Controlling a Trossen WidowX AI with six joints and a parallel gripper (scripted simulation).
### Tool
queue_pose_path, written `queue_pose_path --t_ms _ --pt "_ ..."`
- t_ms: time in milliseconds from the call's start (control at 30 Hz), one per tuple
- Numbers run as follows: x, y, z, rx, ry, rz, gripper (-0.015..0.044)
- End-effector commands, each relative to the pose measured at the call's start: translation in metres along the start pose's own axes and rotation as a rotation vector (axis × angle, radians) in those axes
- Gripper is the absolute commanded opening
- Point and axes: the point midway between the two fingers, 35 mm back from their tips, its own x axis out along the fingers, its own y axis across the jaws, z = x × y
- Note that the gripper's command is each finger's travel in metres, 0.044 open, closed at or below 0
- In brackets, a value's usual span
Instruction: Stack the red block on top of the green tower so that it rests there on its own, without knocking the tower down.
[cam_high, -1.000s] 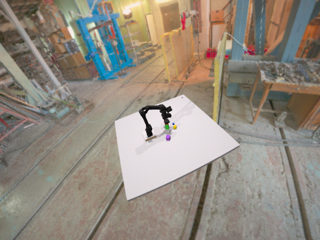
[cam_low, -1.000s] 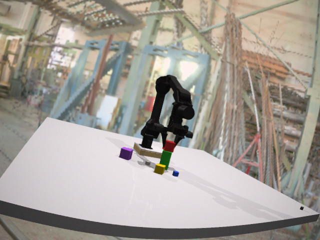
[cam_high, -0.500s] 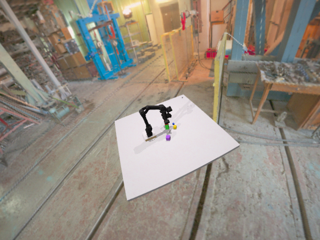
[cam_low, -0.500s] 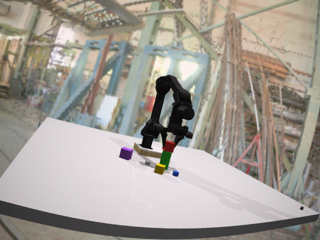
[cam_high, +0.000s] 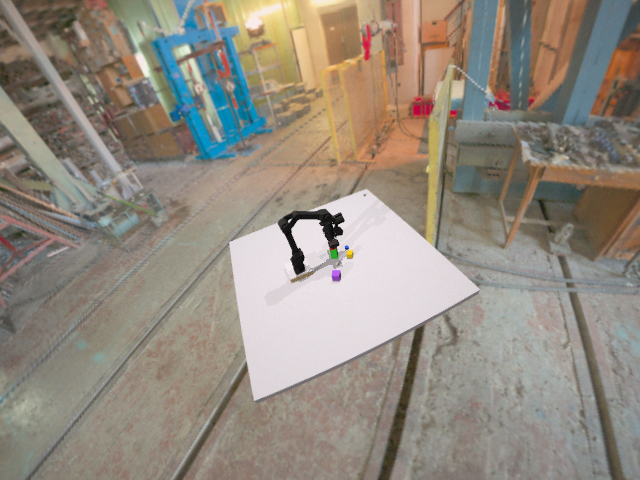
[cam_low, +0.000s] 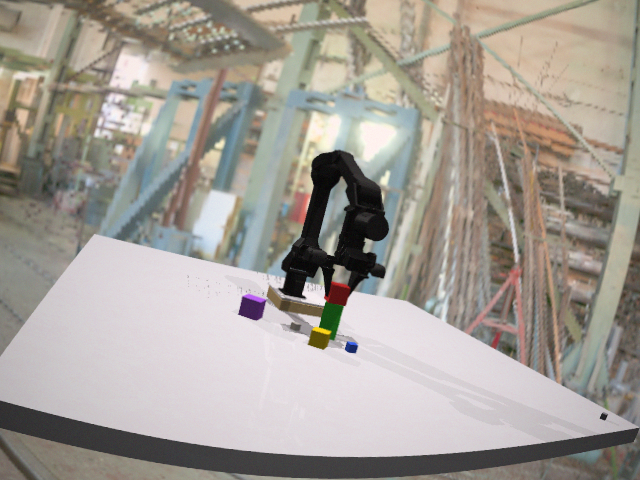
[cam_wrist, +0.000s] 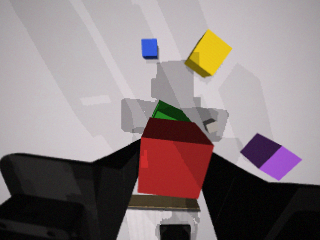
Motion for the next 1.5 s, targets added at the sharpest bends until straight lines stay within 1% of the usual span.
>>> queue_pose_path --t_ms 0,167,733,1467 --pt "0.0016 0.0004 0.0 -0.003 0.004 0.002 0.0" --pt "-0.0022 0.0006 0.0004 -0.003 0.004 0.002 0.0" --pt "-0.0002 0.0 0.0001 0.0 0.0 0.0 0.044" --pt "-0.0002 0.0 0.0001 0.0 0.0 0.0 0.044"
